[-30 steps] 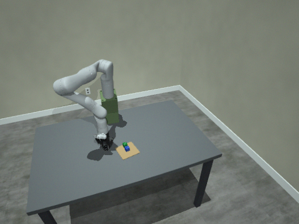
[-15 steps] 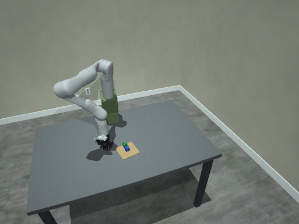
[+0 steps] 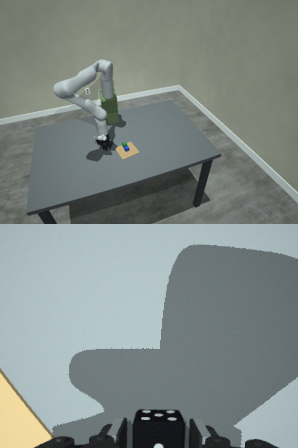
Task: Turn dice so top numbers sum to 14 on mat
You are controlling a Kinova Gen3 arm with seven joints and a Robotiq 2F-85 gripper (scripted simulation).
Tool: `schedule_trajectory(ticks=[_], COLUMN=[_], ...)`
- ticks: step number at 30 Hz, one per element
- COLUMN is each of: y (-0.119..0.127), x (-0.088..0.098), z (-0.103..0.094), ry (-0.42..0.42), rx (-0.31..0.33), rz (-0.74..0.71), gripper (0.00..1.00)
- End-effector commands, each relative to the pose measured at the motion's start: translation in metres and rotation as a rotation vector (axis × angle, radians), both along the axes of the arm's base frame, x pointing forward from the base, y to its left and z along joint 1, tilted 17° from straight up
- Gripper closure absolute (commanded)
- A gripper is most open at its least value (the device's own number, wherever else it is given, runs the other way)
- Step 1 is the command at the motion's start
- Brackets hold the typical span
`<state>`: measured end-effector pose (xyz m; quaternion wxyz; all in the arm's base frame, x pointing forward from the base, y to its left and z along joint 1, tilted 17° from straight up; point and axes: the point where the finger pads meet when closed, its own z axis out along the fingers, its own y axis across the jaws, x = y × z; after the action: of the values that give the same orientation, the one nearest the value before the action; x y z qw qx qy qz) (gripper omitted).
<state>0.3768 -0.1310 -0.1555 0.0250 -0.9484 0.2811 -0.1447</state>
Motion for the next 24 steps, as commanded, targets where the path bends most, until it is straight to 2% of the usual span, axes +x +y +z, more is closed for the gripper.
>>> schedule_trajectory(ticks=[1, 16, 17, 24], y=[-0.0002, -0.0002, -0.0002, -0.0002], x=[0.0003, 0.0003, 0.0003, 0.0003], z=[0.0005, 0.0005, 0.0005, 0.0005], ry=[-0.001, -0.001, -0.001, -0.001], rx=[-0.001, -0.001, -0.001, -0.001], rz=[0.000, 0.000, 0.000, 0.000], gripper=[0.54, 0.54, 0.74, 0.74])
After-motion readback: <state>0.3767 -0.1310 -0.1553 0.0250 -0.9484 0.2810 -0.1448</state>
